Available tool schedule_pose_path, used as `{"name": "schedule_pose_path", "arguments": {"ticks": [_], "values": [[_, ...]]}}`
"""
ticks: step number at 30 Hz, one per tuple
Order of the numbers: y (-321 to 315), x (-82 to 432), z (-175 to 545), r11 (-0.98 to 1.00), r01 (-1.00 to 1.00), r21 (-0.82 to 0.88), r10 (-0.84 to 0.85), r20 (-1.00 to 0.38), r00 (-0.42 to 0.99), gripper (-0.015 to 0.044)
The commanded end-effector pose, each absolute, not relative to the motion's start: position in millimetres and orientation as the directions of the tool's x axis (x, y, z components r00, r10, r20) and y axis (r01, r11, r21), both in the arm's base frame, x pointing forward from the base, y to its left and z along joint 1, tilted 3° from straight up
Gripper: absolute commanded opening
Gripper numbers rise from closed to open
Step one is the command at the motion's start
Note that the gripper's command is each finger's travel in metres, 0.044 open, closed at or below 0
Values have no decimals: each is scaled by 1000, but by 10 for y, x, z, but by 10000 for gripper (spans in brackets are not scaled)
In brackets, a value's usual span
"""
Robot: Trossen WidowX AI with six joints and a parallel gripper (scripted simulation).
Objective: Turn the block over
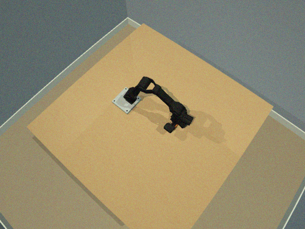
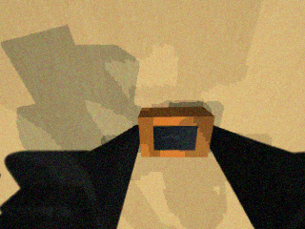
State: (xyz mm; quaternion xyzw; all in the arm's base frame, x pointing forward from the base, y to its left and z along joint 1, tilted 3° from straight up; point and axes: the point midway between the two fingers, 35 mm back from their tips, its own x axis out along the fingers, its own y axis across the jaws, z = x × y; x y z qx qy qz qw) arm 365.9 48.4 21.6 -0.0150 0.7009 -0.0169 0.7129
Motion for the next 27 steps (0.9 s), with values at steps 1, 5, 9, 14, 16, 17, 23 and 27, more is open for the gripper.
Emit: {"name": "schedule_pose_path", "arguments": {"ticks": [1, 5, 9, 14, 16, 17, 23, 27], "values": [[475, 3659, 210, 999, 3, -50, -51, -999, 17, 275], [475, 3659, 210, 999, 3, -50, -51, -999, 17, 249], [475, 3659, 210, 999, 3, -50, -51, -999, 17, 222], [475, 3659, 210, 999, 3, -50, -51, -999, 17, 189], [475, 3659, 210, 999, 3, -50, -51, -999, 17, 175], [475, 3659, 210, 999, 3, -50, -51, -999, 17, 169], [488, 3658, 460, 999, 3, -50, -50, -999, 17, 31], [491, 3656, 509, 999, 3, -50, -50, -999, 20, 0]]}}
